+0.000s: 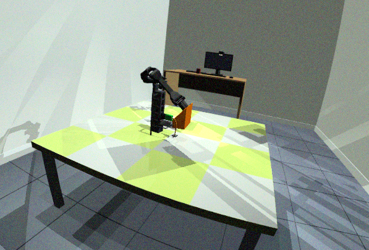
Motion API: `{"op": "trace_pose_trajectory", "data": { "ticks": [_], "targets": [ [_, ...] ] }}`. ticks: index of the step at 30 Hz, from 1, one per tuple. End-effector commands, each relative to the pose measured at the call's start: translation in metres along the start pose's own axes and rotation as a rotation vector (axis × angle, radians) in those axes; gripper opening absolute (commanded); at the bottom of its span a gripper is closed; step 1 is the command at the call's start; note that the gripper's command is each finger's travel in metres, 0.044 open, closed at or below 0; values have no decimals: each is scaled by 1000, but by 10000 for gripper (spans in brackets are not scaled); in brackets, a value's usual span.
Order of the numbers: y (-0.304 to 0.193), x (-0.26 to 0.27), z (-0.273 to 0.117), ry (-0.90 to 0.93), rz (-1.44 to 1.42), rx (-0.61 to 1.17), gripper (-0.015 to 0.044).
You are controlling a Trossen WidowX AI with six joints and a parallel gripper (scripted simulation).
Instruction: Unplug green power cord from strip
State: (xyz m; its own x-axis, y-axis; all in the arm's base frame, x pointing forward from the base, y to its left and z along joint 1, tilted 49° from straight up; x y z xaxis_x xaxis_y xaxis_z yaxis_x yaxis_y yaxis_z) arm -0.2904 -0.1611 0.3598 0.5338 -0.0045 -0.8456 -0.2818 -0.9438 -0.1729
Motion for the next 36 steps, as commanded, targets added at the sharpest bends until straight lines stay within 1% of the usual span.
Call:
{"op": "trace_pose_trajectory", "data": {
  "ticks": [1, 10, 19, 27, 36],
  "targets": [
    [23, 14, -18, 5, -30, -95, 160],
    [71, 52, -75, 12, -119, -338, 160],
    [101, 98, -141, 29, -216, -584, 160],
    [111, 143, -203, 54, -312, -798, 160],
    [103, 195, -269, 91, -430, -1025, 160]
  ]
}}
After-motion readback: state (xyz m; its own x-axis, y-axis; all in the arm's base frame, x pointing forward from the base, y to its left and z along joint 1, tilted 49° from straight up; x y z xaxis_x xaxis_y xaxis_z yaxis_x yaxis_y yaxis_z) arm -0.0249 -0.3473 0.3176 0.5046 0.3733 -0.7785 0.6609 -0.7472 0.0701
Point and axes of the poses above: the point midway between the two fingers, 35 mm back from their tips, its own z axis out along the fingers, its own x axis across the jaws, y = z × x, the point moved 1 cm from there along -z, back along the fingers, and after that the axes turned 3 degrees about -z, right-handed, at the moved point
